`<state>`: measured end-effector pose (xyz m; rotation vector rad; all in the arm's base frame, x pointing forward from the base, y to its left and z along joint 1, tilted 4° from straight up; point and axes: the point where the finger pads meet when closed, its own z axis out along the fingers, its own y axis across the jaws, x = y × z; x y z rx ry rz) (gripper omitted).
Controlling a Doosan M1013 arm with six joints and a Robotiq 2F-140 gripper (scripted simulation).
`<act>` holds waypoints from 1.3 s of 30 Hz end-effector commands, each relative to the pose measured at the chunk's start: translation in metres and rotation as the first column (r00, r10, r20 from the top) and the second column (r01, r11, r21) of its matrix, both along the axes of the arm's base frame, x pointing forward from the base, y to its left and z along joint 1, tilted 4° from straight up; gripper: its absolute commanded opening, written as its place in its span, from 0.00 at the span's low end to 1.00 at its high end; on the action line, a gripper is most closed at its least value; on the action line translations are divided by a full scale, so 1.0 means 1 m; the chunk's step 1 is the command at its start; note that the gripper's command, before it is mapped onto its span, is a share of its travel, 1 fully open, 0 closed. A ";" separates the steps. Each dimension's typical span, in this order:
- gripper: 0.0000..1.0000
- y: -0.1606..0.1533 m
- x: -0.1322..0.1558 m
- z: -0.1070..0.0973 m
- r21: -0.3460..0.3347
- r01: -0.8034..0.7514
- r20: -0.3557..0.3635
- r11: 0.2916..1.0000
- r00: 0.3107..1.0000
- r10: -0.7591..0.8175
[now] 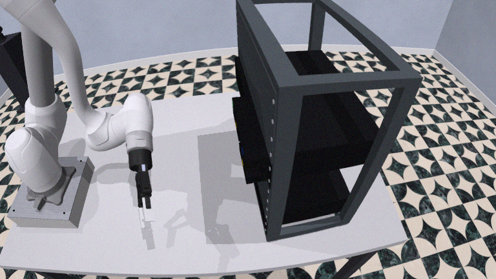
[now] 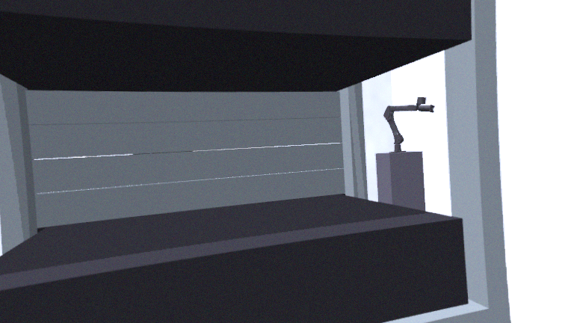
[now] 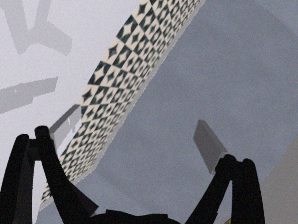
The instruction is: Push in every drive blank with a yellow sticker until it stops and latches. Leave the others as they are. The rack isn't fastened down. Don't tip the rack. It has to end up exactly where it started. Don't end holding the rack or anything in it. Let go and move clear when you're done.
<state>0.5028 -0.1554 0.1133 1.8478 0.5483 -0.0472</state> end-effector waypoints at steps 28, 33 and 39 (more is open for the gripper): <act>1.00 -0.006 0.007 0.007 -0.022 -0.033 -0.022 0.999 0.999 0.033; 1.00 -0.010 0.012 0.013 -0.041 -0.061 -0.042 0.997 0.997 0.060; 1.00 -0.017 0.019 0.021 -0.067 -0.100 -0.070 0.993 0.993 0.096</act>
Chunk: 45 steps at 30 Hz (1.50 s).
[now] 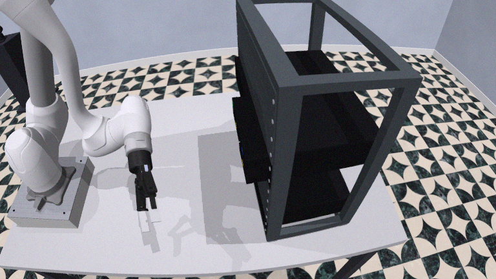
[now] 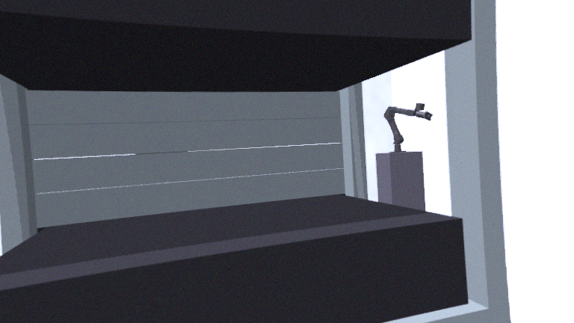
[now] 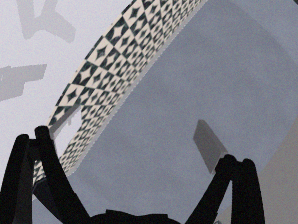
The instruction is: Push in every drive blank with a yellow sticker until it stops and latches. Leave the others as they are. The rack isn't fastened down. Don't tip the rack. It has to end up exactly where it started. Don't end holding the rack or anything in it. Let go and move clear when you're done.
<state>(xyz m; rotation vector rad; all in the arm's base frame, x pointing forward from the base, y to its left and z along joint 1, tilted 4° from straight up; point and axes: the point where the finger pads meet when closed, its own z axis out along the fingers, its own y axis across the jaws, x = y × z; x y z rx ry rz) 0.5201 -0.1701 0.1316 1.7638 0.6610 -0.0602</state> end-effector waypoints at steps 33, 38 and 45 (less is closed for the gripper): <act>1.00 -0.046 0.073 0.099 -0.332 -0.445 -0.395 0.832 0.866 0.305; 1.00 -0.048 0.080 0.111 -0.369 -0.498 -0.454 0.784 0.833 0.316; 1.00 -0.048 0.094 0.140 -0.443 -0.620 -0.595 0.648 0.744 0.305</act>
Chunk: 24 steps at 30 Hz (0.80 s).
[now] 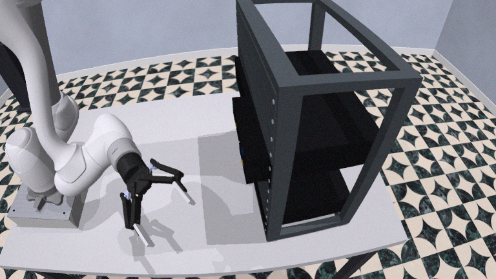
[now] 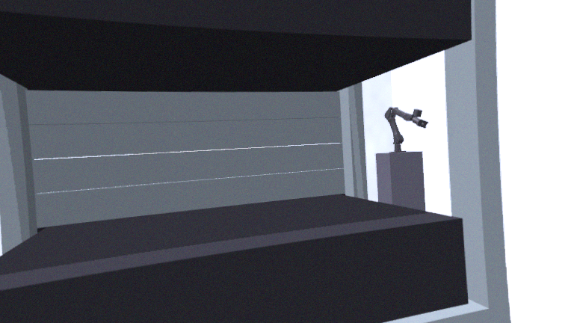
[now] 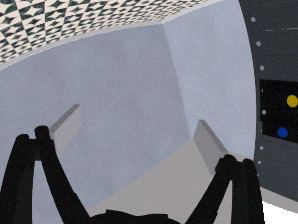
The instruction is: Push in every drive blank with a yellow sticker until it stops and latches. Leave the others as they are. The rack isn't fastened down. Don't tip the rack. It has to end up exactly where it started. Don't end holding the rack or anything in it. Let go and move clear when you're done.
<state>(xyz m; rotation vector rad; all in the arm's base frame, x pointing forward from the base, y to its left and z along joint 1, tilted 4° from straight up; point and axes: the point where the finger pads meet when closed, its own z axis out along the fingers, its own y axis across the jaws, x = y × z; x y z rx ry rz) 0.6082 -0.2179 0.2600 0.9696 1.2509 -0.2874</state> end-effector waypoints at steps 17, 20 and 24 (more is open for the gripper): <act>1.00 0.022 0.022 0.064 -0.472 -0.310 -0.316 0.826 0.934 0.170; 1.00 0.029 0.022 0.072 -0.539 -0.358 -0.367 0.762 0.914 0.170; 1.00 0.035 0.022 0.076 -0.580 -0.390 -0.400 0.716 0.901 0.167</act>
